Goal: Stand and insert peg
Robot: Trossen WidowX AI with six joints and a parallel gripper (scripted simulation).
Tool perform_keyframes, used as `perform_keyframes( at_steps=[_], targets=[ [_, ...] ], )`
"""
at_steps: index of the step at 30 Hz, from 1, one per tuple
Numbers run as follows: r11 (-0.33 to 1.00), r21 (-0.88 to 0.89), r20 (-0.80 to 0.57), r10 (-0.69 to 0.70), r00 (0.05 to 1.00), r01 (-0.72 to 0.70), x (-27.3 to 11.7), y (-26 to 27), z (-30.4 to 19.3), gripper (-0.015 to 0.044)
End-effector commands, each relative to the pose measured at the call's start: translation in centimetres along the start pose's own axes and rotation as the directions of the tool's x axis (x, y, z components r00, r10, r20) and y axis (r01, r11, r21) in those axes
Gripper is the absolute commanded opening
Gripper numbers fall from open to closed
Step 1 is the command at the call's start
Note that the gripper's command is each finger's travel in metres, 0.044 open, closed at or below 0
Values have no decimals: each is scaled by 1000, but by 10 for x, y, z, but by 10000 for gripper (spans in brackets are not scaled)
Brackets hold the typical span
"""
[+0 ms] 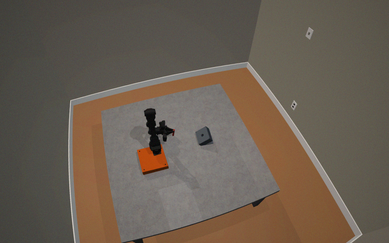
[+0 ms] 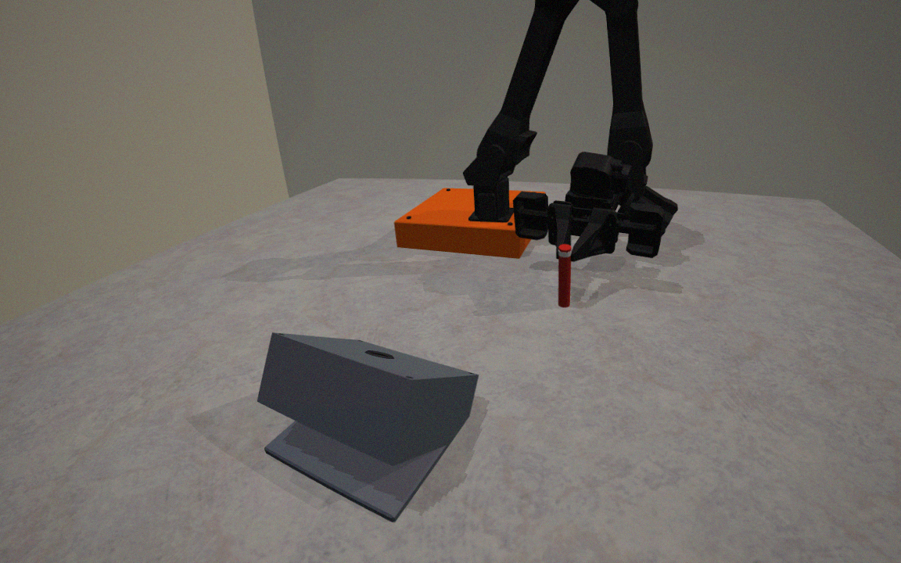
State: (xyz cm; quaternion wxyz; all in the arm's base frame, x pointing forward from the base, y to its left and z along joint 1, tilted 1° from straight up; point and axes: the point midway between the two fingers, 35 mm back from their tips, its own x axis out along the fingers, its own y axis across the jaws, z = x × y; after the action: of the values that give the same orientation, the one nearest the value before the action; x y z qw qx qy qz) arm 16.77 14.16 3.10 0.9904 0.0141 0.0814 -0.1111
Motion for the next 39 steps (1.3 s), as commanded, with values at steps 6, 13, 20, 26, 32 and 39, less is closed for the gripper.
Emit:
perform_keyframes(
  at_steps=[6,13,20,26,32,39],
  targets=[
    [1000,-2,5,2,1000,-2,-2,0,-3,51],
    [1000,-7,13,7,1000,-6,-3,0,-3,51],
    [1000,-11,21,11,1000,-11,-4,0,-4,51],
    [1000,-15,27,15,1000,-15,-5,0,-4,51],
    [1000,-20,33,20,999,-19,-6,0,-5,51],
    [1000,-22,37,22,999,-22,-6,1,-3,130]
  ],
)
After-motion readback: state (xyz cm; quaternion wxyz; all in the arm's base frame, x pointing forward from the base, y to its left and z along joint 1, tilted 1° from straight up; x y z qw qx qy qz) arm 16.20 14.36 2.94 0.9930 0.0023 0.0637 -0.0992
